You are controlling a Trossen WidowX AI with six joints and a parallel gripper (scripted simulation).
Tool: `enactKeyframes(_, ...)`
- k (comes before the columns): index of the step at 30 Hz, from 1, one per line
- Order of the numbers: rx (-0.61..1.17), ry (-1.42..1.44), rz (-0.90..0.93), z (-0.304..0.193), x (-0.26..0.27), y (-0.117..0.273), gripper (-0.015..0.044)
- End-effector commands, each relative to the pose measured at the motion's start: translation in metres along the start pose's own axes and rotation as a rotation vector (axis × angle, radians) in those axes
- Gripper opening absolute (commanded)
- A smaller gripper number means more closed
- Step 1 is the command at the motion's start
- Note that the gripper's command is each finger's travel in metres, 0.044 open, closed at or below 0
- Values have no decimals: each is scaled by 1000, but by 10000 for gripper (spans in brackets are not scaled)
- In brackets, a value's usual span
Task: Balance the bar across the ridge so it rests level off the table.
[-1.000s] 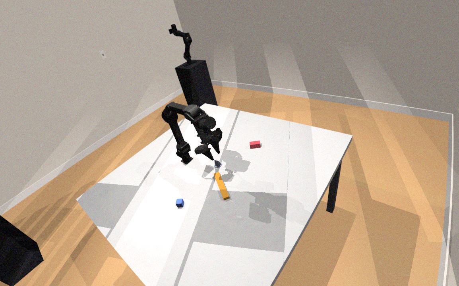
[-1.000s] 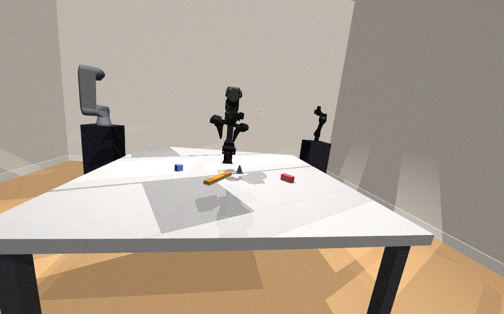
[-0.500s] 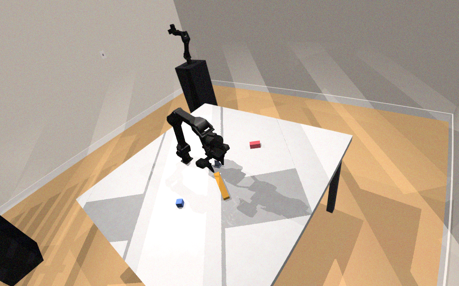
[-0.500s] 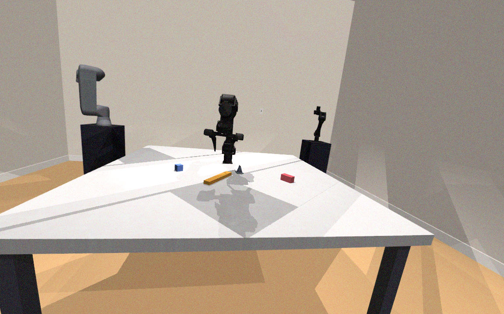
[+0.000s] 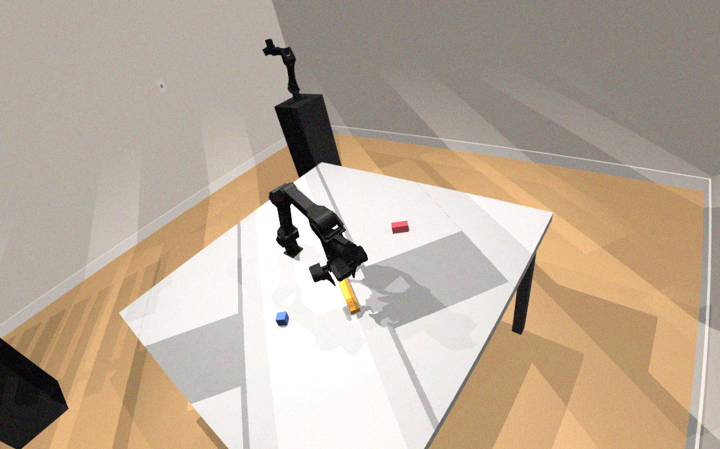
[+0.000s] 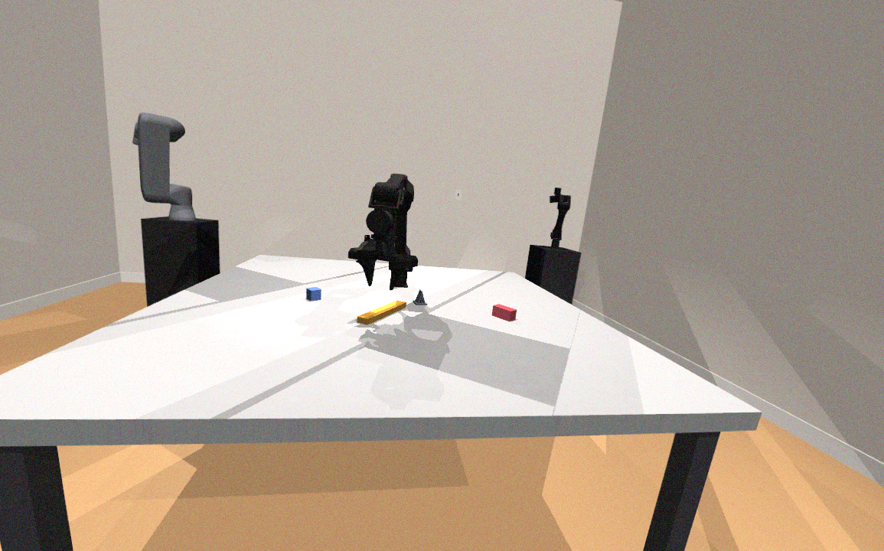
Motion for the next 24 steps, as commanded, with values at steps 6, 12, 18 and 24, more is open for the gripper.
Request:
enactKeyframes(6,21,-55,-4,4,0,-13,315)
enactKeyframes(12,21,-55,-4,3,0,-46,315)
enactKeyframes(18,21,-55,-4,2,-1,-51,315)
enactKeyframes(24,21,-55,-4,2,-1,-58,315)
Point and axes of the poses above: the point midway between the two fingers, 35 mm back from their tips, its own y axis back along the fingers, its own x axis across the jaws, z = x × y, the point moved 7 cm from there along y, back along the fingers, and after that the axes turned 9 degrees about -y, right-handed, at the moved point
